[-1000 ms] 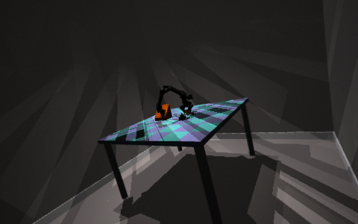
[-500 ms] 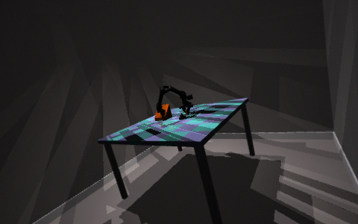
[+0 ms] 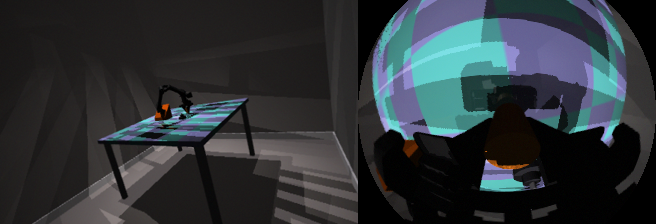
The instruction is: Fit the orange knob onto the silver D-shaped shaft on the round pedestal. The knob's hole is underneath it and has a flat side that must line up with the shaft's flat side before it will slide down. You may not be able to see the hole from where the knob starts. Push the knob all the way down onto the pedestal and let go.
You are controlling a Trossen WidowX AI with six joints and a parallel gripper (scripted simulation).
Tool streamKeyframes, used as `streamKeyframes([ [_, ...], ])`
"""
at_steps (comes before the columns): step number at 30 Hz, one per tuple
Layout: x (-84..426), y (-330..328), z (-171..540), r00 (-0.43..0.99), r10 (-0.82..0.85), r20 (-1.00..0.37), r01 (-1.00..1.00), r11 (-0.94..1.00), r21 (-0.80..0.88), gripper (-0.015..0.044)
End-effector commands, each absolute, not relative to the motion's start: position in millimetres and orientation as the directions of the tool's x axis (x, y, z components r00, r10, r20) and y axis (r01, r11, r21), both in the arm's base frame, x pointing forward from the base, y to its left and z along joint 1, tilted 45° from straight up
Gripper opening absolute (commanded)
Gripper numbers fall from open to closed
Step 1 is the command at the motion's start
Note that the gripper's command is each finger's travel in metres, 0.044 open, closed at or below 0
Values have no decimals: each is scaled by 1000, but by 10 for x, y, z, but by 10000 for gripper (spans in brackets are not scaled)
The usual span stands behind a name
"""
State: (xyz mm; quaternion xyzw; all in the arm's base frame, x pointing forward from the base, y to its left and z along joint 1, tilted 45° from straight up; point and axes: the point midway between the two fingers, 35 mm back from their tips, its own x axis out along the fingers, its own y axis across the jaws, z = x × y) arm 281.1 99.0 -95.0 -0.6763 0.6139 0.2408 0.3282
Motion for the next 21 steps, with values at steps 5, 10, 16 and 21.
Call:
streamKeyframes([
  [5,2833,1209,-789,130,-666,-734,-988,-26,-152,0],
  [10,2833,1322,-692,125,-669,-733,-989,-22,-149,0],
  [16,2825,1456,-570,119,-672,-731,-989,-17,-145,0],
  [21,2817,1569,-463,114,-676,-728,-990,-13,-143,0],
])
